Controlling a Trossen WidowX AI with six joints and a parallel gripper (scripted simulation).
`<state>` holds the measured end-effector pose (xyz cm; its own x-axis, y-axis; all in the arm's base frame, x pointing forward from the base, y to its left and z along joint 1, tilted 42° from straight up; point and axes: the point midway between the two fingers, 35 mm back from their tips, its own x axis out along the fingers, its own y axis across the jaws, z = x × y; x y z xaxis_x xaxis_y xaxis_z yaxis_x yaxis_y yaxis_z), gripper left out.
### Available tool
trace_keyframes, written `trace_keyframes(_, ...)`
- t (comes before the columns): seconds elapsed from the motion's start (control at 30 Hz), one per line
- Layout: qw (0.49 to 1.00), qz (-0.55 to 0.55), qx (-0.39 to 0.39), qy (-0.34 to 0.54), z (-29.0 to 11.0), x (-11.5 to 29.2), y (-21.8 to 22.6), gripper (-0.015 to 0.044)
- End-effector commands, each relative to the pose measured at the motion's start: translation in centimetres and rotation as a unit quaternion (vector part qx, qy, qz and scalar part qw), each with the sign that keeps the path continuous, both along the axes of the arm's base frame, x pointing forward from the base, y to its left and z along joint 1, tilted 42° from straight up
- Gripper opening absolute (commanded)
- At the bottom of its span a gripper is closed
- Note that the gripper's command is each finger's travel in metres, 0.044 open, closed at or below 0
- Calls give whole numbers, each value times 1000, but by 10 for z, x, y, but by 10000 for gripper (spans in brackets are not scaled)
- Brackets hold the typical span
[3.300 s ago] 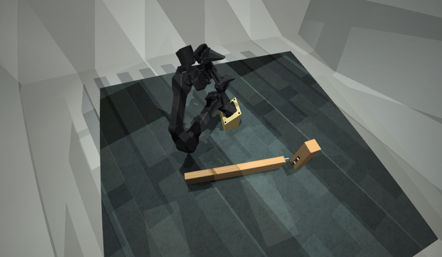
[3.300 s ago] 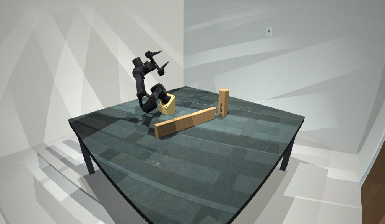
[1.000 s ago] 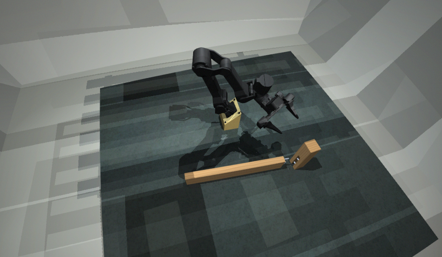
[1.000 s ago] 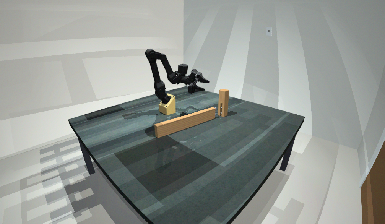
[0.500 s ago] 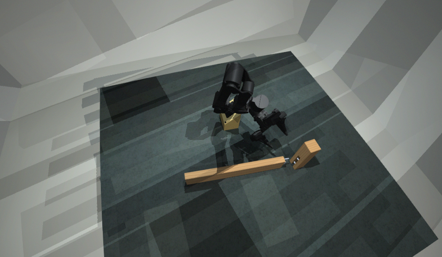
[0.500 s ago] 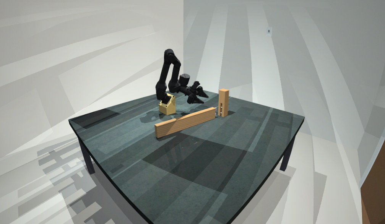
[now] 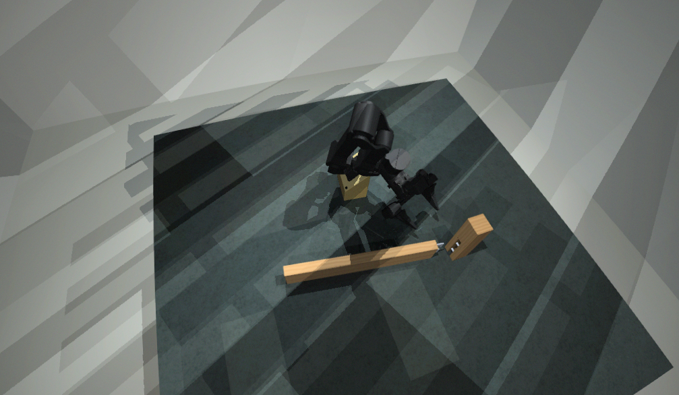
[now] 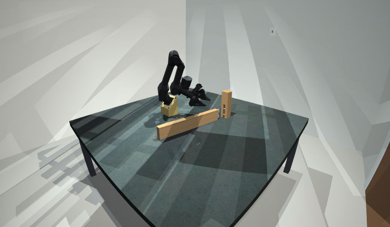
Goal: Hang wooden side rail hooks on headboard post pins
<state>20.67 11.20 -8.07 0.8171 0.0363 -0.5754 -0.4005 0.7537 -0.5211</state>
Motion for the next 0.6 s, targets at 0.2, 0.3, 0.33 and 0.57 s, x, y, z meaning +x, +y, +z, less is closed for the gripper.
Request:
trace_keyframes(0.2,1000,9,-11,14,-5,4,3,440)
trace_keyframes(0.3,998,22,-30,41,-12,13,9,440)
trace_keyframes(0.33,998,27,-35,51,-14,16,11,440)
trace_keyframes(0.57,989,61,-67,115,-15,38,20,440)
